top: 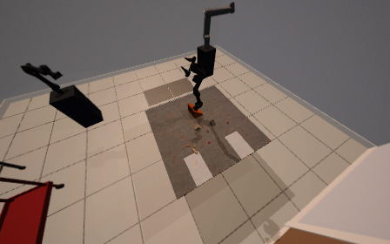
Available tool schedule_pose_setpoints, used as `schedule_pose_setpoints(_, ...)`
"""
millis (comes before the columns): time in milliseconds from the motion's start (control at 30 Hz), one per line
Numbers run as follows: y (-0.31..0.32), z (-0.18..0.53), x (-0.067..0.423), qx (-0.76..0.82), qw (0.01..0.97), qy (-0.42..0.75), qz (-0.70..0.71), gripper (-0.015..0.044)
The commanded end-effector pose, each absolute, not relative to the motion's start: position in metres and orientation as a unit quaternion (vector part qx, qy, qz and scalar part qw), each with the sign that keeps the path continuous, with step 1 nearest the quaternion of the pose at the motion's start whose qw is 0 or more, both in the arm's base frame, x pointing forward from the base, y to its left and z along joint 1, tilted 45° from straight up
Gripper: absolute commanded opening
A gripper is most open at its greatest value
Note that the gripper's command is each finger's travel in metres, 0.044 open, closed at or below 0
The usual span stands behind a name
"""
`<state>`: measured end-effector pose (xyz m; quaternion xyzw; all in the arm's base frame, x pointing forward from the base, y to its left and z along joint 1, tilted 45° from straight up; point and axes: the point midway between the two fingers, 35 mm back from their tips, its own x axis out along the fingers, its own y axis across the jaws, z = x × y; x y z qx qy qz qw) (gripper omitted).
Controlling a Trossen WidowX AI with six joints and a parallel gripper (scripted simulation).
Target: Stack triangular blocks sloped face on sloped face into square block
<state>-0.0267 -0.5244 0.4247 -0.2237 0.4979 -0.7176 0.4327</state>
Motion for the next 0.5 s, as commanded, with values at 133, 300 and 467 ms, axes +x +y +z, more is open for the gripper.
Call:
schedule_pose_setpoints(133,-0.503,0.470,-0.053,-0.243,0.407,0.447,-0.759,0.0440)
schedule_pose_setpoints(300,-0.466,0.526,-0.083,-0.273,0.365,0.381,-0.805,0.0440)
schedule_pose_setpoints(467,-0.418,0.579,-0.111,-0.306,0.315,0.314,-0.842,0.0440)
